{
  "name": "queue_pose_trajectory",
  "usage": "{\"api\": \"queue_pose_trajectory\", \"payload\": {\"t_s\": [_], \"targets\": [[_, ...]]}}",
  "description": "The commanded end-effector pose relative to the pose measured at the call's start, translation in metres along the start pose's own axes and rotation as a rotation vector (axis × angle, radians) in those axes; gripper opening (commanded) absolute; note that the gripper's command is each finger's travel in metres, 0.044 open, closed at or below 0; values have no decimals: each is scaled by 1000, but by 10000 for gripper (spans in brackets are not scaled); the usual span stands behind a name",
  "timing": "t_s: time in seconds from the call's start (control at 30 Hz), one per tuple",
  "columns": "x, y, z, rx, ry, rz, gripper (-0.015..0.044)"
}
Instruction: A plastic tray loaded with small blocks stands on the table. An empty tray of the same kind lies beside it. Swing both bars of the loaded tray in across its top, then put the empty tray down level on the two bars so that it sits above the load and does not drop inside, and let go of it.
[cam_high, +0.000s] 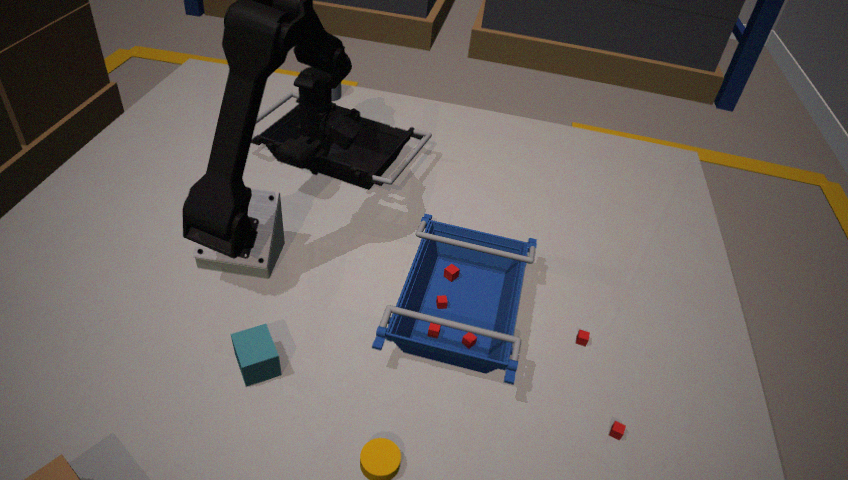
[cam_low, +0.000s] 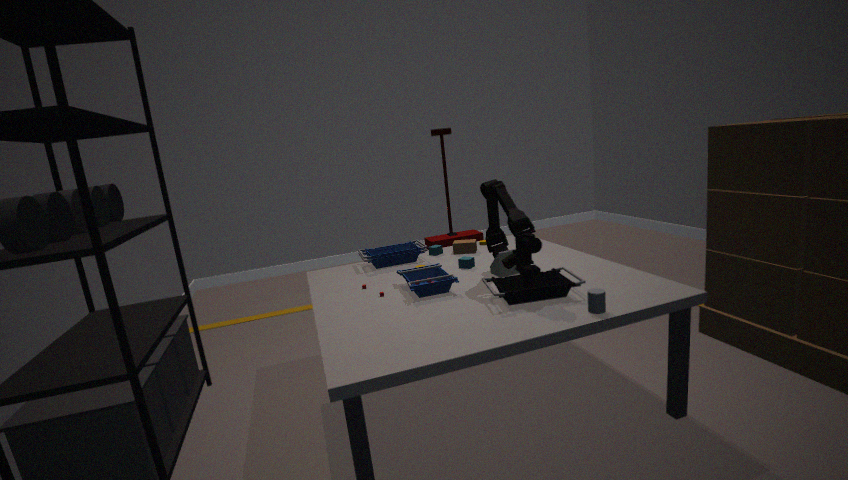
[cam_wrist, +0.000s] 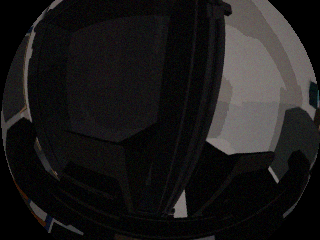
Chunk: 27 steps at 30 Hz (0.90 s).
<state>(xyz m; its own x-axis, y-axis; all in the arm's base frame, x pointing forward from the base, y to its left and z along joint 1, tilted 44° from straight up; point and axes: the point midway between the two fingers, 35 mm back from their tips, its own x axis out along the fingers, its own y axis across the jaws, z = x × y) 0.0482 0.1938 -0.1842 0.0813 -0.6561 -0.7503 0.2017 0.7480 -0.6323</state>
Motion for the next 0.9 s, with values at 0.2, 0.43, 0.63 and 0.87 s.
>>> {"api": "queue_pose_trajectory", "payload": {"t_s": [0.2, 0.43, 0.63, 0.87], "targets": [[-44, 1, 0, 0, -3, -8, 0], [-78, -1, 0, 0, -2, -9, 0], [-78, -1, 0, 0, -2, -9, 0], [-79, -1, 0, 0, -2, -8, 0]]}}
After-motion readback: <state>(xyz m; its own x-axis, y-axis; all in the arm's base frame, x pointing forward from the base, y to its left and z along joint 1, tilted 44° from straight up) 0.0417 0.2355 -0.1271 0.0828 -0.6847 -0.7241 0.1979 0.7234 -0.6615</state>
